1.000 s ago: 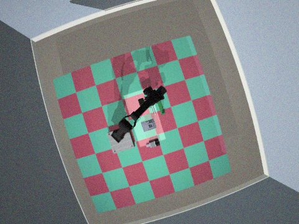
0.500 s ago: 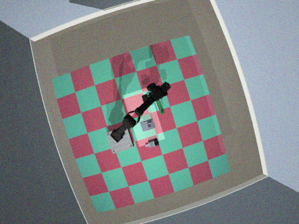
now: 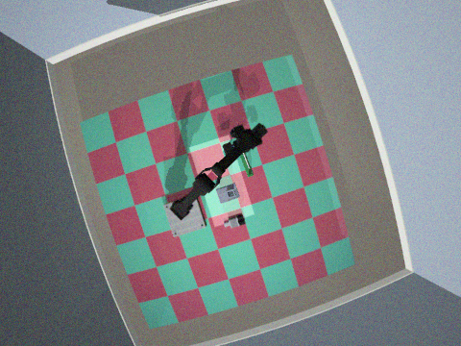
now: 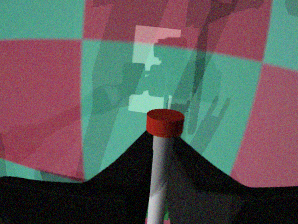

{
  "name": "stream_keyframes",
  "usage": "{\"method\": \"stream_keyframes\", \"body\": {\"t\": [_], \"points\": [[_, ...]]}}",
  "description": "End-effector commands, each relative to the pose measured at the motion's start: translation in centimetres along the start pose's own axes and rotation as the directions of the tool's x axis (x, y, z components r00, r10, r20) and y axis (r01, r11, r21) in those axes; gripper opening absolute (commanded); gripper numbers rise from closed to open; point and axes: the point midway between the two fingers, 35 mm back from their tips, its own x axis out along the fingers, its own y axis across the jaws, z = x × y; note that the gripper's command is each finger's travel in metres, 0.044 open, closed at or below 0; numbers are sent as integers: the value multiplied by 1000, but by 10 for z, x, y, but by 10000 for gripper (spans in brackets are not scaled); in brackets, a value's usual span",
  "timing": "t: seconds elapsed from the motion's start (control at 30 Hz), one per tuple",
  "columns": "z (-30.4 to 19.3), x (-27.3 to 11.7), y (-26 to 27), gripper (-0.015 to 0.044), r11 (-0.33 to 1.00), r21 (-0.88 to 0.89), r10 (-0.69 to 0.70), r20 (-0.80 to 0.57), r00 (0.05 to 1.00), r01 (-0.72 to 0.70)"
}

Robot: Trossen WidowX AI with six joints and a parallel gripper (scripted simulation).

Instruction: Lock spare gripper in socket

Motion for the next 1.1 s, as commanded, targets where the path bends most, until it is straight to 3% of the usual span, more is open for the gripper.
{"method": "stream_keyframes", "body": {"t": [0.0, 1.07], "points": [[0, 4, -2, 0, 1000, -6, -4, 1, 1000, 4], [-4, 49, -7, 0, 1000, -9, -25, 11, 1000, 25]]}}
